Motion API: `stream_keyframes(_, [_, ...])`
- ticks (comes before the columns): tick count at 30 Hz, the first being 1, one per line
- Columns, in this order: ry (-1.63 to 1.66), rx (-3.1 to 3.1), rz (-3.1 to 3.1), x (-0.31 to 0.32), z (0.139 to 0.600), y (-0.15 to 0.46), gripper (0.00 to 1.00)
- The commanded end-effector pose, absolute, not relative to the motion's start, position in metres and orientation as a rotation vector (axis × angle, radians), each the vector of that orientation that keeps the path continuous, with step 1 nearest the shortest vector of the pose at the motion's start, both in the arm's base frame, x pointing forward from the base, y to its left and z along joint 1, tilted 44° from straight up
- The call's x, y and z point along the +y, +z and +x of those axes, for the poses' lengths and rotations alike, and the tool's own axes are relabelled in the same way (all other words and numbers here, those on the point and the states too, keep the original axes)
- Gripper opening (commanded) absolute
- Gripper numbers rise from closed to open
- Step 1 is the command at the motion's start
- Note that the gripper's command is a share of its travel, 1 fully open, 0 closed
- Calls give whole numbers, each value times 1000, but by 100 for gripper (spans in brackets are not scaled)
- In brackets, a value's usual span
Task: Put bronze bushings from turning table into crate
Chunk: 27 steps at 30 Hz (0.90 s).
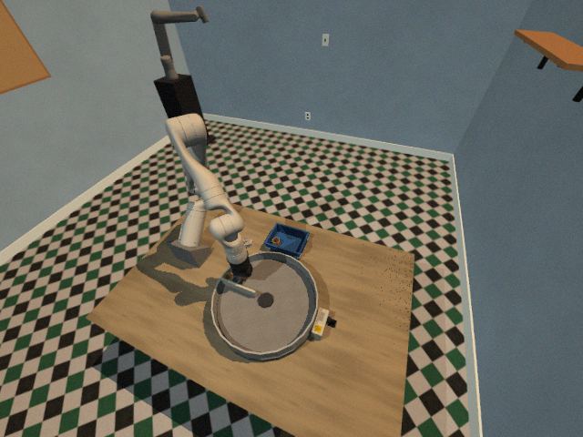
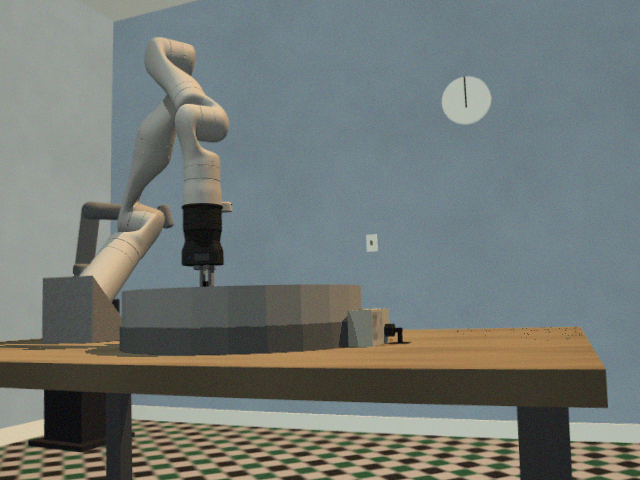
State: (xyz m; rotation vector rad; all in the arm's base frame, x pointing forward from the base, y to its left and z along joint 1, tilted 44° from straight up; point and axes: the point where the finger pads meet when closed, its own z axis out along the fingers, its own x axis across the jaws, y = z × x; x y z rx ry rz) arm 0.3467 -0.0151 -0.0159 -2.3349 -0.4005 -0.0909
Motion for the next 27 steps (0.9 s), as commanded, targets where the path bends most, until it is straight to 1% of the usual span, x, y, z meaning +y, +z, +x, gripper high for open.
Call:
stream_keyframes(1, [-93,-400,-2337,-16,347,-16,0])
stream_keyframes(27, [-92,-400,-2336,-26,348,-5,0])
